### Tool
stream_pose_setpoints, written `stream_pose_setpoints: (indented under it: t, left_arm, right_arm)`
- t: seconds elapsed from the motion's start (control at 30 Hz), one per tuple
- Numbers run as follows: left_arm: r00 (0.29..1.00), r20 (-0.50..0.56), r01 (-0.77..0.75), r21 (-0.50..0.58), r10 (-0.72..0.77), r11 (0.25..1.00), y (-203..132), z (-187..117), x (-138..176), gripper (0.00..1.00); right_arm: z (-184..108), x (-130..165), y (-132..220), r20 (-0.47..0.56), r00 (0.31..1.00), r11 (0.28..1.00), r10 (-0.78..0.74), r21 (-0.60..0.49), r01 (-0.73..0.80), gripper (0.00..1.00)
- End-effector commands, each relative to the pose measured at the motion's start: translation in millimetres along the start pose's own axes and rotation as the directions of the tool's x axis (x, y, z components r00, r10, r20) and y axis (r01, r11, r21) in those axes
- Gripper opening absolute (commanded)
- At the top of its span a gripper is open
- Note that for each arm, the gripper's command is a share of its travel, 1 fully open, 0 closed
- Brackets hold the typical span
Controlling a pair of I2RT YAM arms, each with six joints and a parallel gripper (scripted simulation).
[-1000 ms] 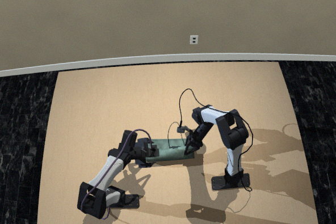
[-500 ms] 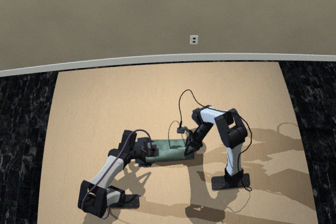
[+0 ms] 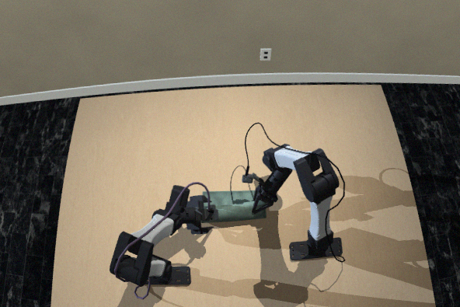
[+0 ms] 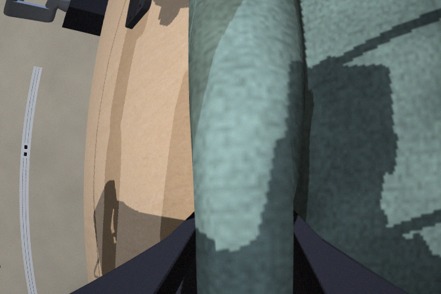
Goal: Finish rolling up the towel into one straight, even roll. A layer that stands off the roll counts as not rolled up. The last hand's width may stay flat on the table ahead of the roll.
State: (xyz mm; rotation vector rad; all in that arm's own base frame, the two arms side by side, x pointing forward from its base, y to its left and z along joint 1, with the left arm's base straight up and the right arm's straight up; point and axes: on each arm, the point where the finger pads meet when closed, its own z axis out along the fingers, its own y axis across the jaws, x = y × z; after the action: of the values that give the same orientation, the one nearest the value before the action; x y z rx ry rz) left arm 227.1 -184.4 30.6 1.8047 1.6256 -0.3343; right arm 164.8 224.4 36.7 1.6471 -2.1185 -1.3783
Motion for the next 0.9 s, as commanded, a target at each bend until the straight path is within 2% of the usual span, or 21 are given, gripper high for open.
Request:
stream_pose_setpoints:
  t: [0.0,0.33,0.87]
  left_arm:
    - [1.0,0.014,-0.018,-0.031,0.019,0.999,10.8,2.9,-5.1,0.94]
    - [1.0,0.014,-0.018,-0.031,0.019,0.999,10.8,2.9,-5.1,0.51]
    - [1.0,0.014,-0.018,-0.031,0.019,0.999,10.8,2.9,-5.1,0.38]
  right_arm:
    - [-2.2,-2.9,-2.5,0.024,1.0,1.0,-0.006,-0.003,0.006,0.34]
    - [-2.2,-2.9,-2.5,0.024,1.0,1.0,-0.006,-0.003,0.006,0.34]
    - [-2.2,-2.9,-2.5,0.024,1.0,1.0,-0.006,-0.003,0.006,0.34]
